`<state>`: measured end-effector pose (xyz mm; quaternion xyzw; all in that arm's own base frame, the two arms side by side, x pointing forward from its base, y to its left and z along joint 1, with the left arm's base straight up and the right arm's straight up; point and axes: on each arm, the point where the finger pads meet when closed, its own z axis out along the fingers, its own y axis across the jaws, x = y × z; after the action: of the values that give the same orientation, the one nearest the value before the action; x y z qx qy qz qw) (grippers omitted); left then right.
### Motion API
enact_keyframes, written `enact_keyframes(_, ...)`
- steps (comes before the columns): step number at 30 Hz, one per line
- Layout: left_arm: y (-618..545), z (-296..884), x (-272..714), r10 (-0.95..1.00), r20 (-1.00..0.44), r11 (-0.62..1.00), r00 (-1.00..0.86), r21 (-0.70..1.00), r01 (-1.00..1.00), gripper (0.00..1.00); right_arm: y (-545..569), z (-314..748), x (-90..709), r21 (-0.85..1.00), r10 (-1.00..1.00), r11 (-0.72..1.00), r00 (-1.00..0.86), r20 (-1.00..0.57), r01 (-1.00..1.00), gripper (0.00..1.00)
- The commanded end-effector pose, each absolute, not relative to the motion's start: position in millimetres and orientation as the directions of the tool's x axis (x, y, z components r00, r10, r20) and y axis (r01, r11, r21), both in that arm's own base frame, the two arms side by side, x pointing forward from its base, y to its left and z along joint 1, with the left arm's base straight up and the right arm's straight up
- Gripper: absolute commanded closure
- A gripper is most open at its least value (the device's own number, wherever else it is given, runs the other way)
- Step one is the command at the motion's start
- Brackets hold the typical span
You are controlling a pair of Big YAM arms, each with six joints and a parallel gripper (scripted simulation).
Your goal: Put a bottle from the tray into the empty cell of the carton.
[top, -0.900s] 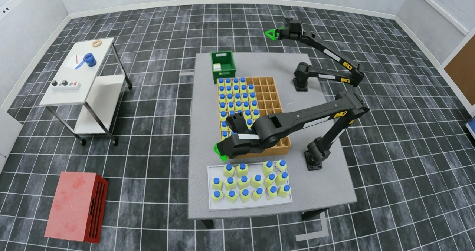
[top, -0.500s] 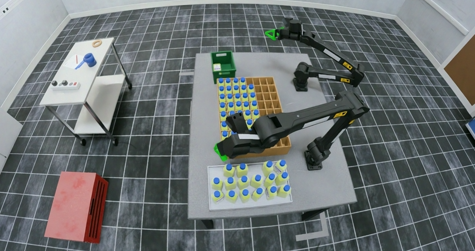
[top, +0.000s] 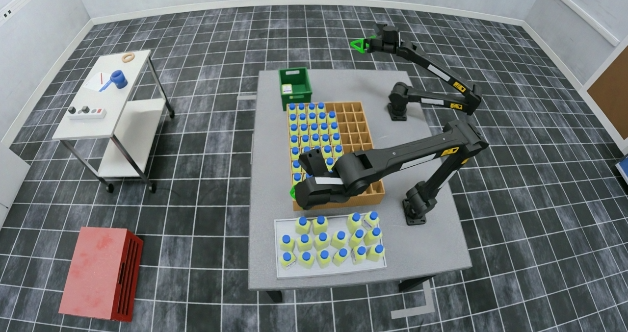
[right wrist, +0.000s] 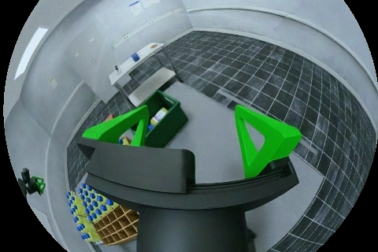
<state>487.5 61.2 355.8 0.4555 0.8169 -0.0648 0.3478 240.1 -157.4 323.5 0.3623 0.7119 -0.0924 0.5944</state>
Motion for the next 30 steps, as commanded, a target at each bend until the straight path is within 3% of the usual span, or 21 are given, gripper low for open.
enact_keyframes(1, 62, 381, 492, 0.709, -0.635, 0.573, -0.308, 0.264, 0.776, 0.56, -158, 350, 240, 0.305, 0.382, 0.728, 0.007, -0.924, 0.614, 0.00)
enact_keyframes(10, 62, 381, 492, 0.709, -0.635, 0.573, -0.308, 0.264, 0.776, 0.56, -158, 350, 240, 0.305, 0.382, 0.728, 0.007, -0.924, 0.614, 0.00)
enact_keyframes(30, 77, 357, 461, 0.555, -0.619, 0.769, -0.555, 0.127, 0.627, 0.56, -150, 397, 276, 0.270, 0.314, 0.801, 0.007, -0.949, 0.534, 0.00)
